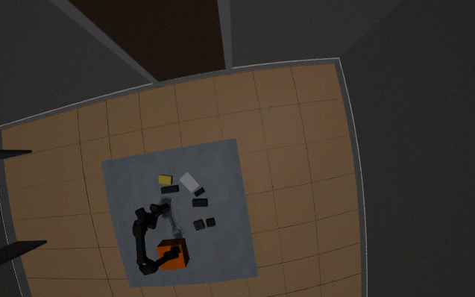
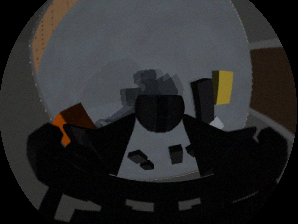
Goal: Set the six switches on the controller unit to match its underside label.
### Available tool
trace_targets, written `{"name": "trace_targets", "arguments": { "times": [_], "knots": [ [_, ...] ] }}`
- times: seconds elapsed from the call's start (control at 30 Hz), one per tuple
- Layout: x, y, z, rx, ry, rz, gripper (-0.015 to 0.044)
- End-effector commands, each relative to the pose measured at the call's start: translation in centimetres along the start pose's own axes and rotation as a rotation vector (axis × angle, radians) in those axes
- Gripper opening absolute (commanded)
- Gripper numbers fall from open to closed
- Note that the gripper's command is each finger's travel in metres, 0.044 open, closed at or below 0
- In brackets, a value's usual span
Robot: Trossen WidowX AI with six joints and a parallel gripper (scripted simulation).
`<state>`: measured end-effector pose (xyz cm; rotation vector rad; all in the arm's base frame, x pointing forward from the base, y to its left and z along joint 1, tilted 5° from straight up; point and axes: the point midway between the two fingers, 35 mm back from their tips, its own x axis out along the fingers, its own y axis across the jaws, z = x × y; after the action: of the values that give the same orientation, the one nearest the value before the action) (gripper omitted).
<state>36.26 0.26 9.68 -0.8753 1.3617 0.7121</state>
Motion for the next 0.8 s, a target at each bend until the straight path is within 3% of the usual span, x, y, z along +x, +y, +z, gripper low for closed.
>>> {"name": "trace_targets", "arguments": {
  "times": [0.0,0.77],
  "knots": [
    [0.4,0.2,-0.7,-0.001,0.006,0.011,0.0336],
    [0.4,0.2,-2.6,-0.001,0.008,0.010,0.0336]
  ]
}}
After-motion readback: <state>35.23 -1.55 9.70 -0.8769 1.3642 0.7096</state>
